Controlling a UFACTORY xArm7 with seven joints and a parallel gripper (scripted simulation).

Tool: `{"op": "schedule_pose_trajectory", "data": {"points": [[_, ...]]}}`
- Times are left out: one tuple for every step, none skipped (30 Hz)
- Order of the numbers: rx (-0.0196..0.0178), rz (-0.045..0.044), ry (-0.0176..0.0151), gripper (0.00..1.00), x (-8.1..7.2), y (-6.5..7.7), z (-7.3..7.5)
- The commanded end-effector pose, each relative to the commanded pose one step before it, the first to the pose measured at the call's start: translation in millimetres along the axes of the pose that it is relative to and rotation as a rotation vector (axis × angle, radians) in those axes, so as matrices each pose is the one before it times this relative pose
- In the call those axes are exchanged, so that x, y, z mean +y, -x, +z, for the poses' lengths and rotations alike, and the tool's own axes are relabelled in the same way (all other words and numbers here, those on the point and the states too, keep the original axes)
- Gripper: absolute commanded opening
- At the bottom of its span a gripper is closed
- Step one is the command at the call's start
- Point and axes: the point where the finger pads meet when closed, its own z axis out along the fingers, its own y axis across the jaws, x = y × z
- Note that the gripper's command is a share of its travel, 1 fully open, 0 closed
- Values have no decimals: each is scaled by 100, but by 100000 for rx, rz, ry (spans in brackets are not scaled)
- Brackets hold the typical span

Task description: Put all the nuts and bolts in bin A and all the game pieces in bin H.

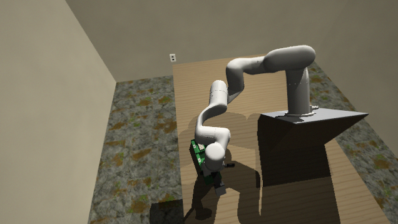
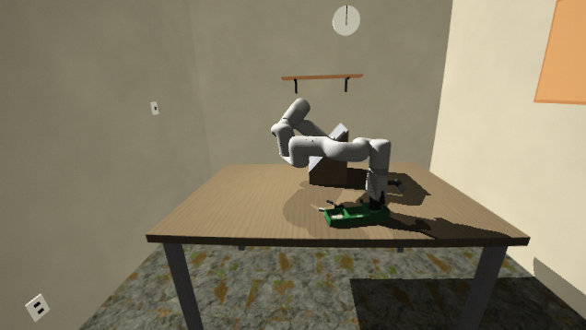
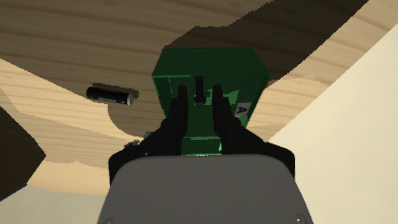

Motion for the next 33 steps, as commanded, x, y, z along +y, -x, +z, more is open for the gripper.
{"op": "schedule_pose_trajectory", "data": {"points": [[327,-24,424,29,126,-95,-754],[0,4,-2,29,-2,2,-142],[0,0,0,29,0,0,-134],[0,0,0,29,0,0,-134],[0,0,0,29,0,0,-134],[0,0,0,29,0,0,-134],[0,0,0,29,0,0,-134],[0,0,0,29,0,0,-134],[0,0,0,29,0,0,0],[0,0,0,29,0,0,0],[0,-2,2,29,2,-2,-128],[0,-1,1,29,0,0,-133],[0,-1,1,29,0,0,-133],[0,-1,1,29,0,0,-133],[0,-1,1,29,0,0,-133],[0,0,0,29,0,0,-133],[0,0,0,29,0,0,-133],[0,0,0,29,0,0,-133],[0,0,0,29,0,0,-133],[0,0,0,29,0,0,-134],[0,5,-2,29,-1,2,-510],[0,0,1,29,0,-1,-500],[0,0,1,29,0,0,-500],[0,0,1,29,0,0,-500],[0,0,0,29,0,0,-207],[0,0,0,29,0,0,0],[0,0,0,29,0,0,0],[0,-4,3,29,3,-3,8],[0,3,-2,29,0,1,-4],[-1,1,-1,29,-34,12,-2],[0,0,0,29,-1,0,-1],[0,0,0,29,-1,0,-1],[1,-3,3,100,-1,-1,-394]]}}
